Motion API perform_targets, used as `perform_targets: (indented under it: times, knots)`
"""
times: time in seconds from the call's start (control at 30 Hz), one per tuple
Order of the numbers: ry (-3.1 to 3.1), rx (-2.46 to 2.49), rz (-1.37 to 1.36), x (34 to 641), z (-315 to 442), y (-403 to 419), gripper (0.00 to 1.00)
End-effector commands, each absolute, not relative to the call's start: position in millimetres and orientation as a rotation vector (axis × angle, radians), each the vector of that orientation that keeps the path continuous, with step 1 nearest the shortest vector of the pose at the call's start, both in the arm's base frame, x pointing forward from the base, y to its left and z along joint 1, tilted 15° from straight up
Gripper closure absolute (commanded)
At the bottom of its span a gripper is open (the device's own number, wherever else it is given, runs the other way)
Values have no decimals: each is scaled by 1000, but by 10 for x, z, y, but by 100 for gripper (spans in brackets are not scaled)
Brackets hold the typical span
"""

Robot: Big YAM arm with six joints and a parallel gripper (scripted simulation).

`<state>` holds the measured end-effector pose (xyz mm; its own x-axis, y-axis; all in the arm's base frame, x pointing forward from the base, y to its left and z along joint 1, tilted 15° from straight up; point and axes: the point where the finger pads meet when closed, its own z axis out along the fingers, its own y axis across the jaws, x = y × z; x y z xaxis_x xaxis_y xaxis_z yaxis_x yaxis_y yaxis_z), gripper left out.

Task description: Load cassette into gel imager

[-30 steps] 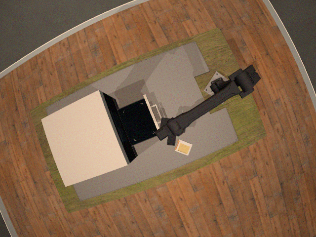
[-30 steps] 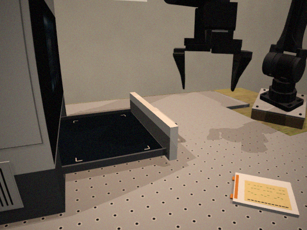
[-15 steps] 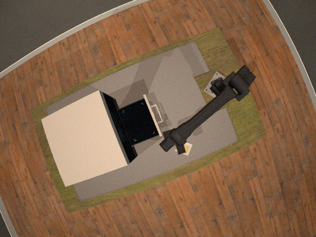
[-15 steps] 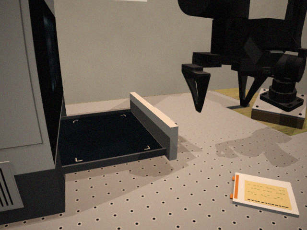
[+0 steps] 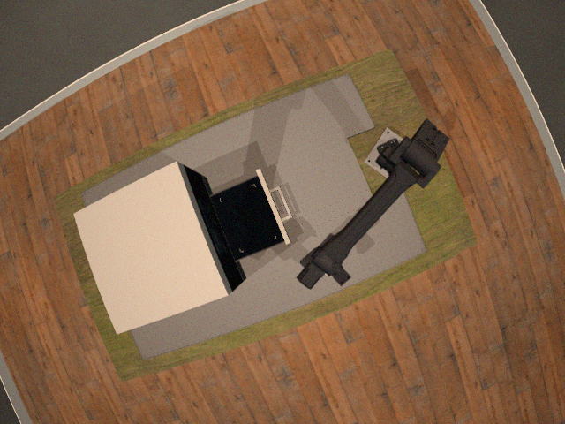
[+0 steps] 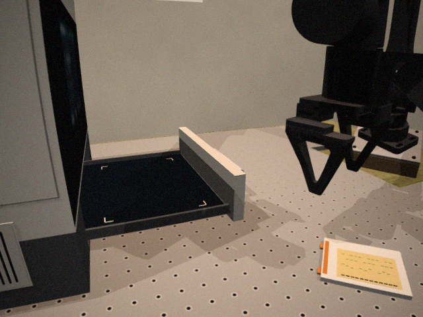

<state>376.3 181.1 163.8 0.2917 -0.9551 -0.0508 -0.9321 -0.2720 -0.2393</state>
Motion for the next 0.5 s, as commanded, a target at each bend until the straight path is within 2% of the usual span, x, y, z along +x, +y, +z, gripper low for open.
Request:
perform_targets:
  times: [0.0,0.47]
  knots:
    - [1512,-2438,-212,3962,1784,2076,0]
    - [1115,-2655,-263,3882,1649,2547,0]
